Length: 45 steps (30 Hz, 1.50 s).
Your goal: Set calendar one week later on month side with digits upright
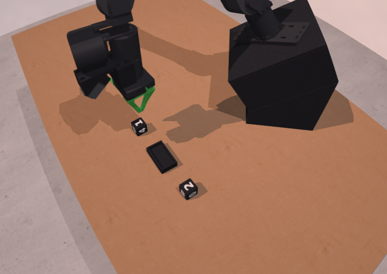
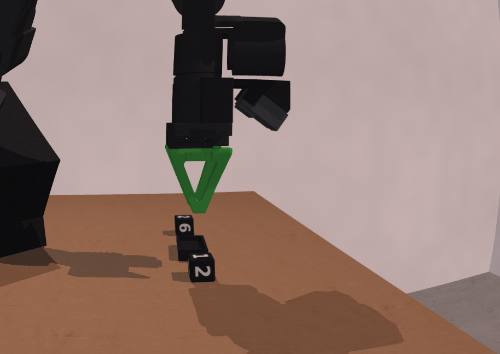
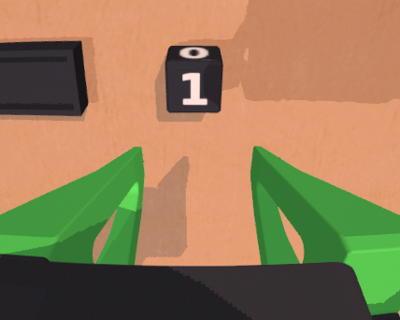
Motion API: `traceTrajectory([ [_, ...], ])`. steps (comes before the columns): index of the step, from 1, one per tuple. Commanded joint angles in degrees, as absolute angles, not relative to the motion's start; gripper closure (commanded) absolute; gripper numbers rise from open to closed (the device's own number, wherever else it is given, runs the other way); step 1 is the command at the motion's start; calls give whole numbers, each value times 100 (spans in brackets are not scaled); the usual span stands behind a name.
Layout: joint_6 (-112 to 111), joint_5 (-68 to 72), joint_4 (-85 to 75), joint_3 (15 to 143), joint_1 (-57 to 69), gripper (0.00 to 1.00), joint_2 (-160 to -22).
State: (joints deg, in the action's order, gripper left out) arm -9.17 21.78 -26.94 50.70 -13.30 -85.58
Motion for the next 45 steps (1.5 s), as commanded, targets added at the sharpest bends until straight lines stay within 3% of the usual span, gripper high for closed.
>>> traceTrajectory([
  [1,-841,2123,-2603,5174,-1246,55,-8482],
  [45,-970,2084,-2389,4987,-1428,55,-8747],
])
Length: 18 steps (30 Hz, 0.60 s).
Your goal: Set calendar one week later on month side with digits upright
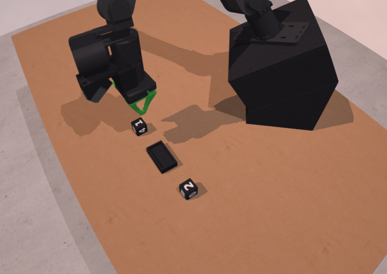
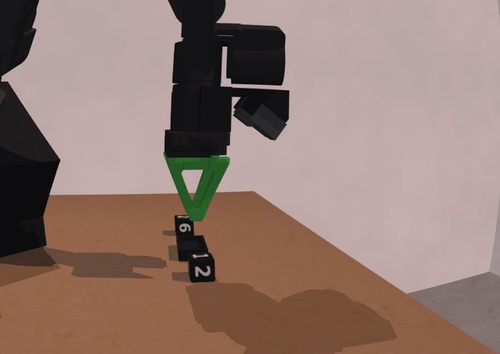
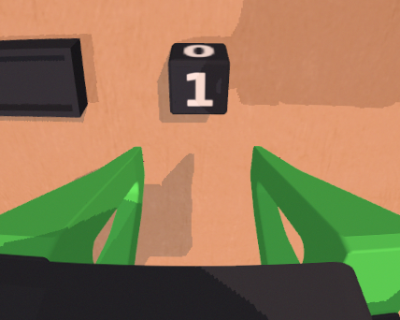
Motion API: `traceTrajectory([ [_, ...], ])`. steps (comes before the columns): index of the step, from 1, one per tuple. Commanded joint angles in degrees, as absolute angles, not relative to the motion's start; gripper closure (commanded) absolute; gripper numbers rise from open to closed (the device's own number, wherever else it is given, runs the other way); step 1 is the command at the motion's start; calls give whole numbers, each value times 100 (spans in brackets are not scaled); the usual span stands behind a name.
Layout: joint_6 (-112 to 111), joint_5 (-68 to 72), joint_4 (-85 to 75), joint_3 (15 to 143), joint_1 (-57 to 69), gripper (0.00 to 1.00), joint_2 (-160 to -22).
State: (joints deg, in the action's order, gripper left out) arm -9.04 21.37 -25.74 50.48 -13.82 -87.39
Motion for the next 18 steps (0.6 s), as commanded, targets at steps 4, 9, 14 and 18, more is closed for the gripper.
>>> traceTrajectory([
  [4,-989,2074,-2323,5030,-1453,55,-8844],
  [9,-1049,2043,-2125,4937,-1516,55,-8992],
  [14,-1103,2014,-1934,4963,-1551,55,-9087],
  [18,-1143,1993,-1791,4933,-1582,55,-9261],
])
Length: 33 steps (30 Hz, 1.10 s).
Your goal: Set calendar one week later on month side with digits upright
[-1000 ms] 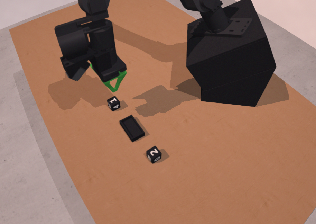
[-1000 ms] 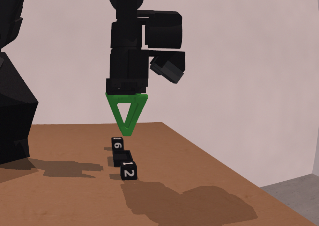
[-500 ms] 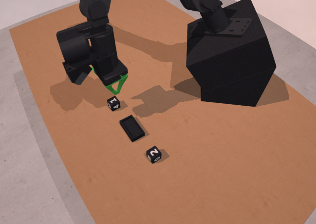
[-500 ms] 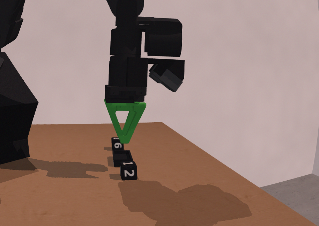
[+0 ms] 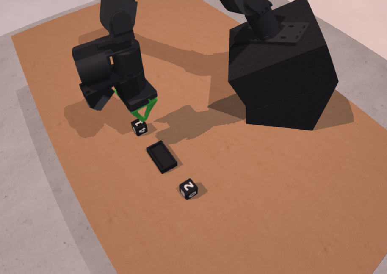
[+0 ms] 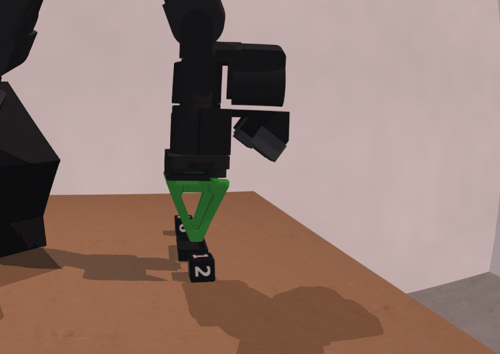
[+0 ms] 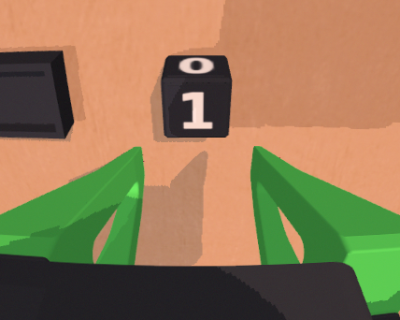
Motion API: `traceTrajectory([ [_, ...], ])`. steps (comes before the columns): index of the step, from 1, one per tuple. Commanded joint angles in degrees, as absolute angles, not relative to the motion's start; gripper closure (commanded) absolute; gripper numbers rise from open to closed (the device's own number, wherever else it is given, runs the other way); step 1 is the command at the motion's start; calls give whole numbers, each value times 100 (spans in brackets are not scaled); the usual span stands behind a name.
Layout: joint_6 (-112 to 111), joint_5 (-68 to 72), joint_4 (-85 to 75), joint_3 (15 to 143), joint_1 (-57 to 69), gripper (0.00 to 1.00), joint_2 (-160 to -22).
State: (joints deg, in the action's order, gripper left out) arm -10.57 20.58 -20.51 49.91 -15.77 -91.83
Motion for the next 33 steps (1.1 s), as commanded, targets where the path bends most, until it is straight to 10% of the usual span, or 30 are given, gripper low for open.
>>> traceTrajectory([
  [1,-1152,1988,-1757,4919,-1582,55,-9289],
  [33,-1243,1947,-1405,4969,-1672,55,-9484],
])
